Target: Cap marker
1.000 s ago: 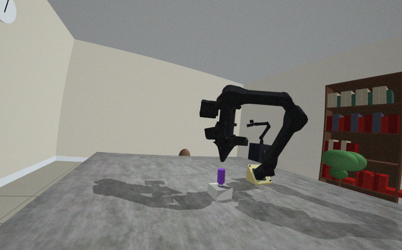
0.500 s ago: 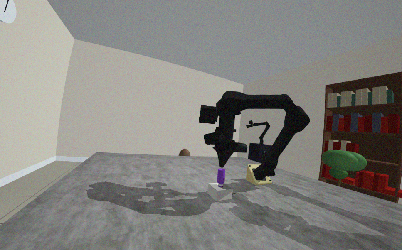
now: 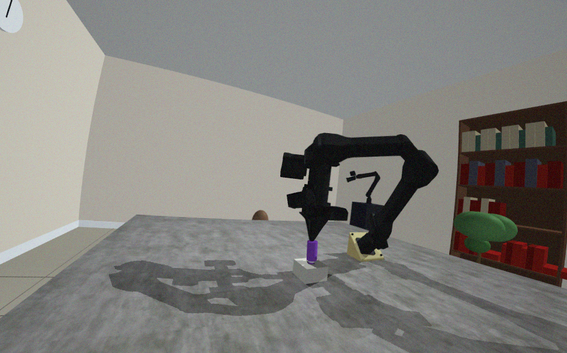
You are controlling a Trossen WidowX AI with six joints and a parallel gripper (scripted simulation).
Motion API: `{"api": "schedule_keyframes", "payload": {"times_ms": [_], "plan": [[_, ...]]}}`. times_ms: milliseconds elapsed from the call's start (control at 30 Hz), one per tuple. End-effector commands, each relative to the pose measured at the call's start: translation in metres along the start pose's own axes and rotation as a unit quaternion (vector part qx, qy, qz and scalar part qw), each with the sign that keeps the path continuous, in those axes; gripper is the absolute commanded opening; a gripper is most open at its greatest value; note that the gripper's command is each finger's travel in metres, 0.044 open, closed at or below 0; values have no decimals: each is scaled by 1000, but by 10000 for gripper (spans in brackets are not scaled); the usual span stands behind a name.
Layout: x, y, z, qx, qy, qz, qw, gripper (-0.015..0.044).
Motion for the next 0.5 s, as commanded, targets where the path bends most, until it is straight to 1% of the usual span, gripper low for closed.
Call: {"api": "schedule_keyframes", "payload": {"times_ms": [0,33,133,167,300,467], "plan": [[0,0,5,-3,-3,-2,1000,0],[0,0,16,-10,-13,-9,1000,0],[-7,5,74,-47,-64,-51,996,0],[-9,7,84,-54,-73,-58,994,0],[-10,7,88,-56,-76,-61,994,0],[-10,7,88,-56,-76,-61,994,131]]}}
Point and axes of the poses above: the point midway between the two fingers, 35 mm back from their tips, its own z axis back along the fingers, its own y axis across the jaws, x = y × z, the point moved 4 cm from there along z, back along the fingers, and after that the axes turned 12 degrees about z, right-handed, at the moved point
